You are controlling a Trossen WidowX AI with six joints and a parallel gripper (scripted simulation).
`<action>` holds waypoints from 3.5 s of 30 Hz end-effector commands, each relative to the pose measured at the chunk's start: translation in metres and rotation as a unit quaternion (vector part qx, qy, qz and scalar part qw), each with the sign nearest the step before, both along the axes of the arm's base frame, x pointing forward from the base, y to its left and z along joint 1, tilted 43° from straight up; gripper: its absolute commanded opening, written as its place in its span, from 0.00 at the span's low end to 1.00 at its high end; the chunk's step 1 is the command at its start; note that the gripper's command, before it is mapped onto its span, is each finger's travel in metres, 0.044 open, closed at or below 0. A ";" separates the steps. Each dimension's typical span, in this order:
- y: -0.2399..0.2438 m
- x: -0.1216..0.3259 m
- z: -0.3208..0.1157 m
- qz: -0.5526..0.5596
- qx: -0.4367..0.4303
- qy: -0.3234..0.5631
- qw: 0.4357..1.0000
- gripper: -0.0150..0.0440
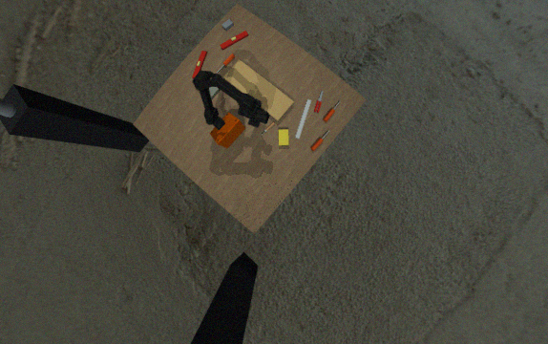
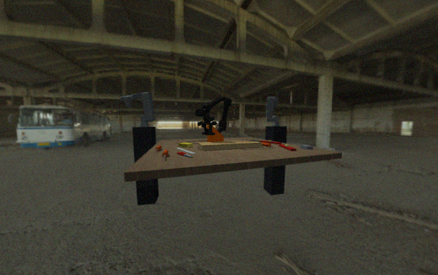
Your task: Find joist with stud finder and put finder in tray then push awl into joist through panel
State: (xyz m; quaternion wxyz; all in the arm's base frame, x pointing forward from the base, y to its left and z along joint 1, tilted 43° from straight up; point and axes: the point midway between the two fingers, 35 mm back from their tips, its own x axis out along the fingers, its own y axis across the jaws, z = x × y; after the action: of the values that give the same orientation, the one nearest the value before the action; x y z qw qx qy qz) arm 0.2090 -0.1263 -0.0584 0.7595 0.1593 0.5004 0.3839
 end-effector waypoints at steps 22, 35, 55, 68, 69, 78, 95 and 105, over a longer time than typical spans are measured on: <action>-0.034 0.107 -0.009 -0.077 -0.015 0.069 0.994 0.25; -0.033 0.168 -0.010 -0.120 -0.011 0.102 0.987 0.25; -0.016 0.175 -0.029 -0.125 -0.010 0.105 0.987 0.25; 0.000 0.174 -0.045 -0.125 -0.009 0.105 0.987 0.25; 0.001 0.174 -0.046 -0.125 -0.009 0.105 0.987 0.25; 0.009 0.173 -0.054 -0.125 -0.009 0.105 0.987 0.25; 0.025 0.172 -0.065 -0.125 -0.008 0.105 0.987 0.25; 0.048 0.168 -0.044 -0.125 -0.007 0.105 0.987 0.25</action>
State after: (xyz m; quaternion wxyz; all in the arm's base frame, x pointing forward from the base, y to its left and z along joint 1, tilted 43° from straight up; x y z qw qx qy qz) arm 0.3768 -0.0880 -0.1106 0.7456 0.2560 0.5578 0.2595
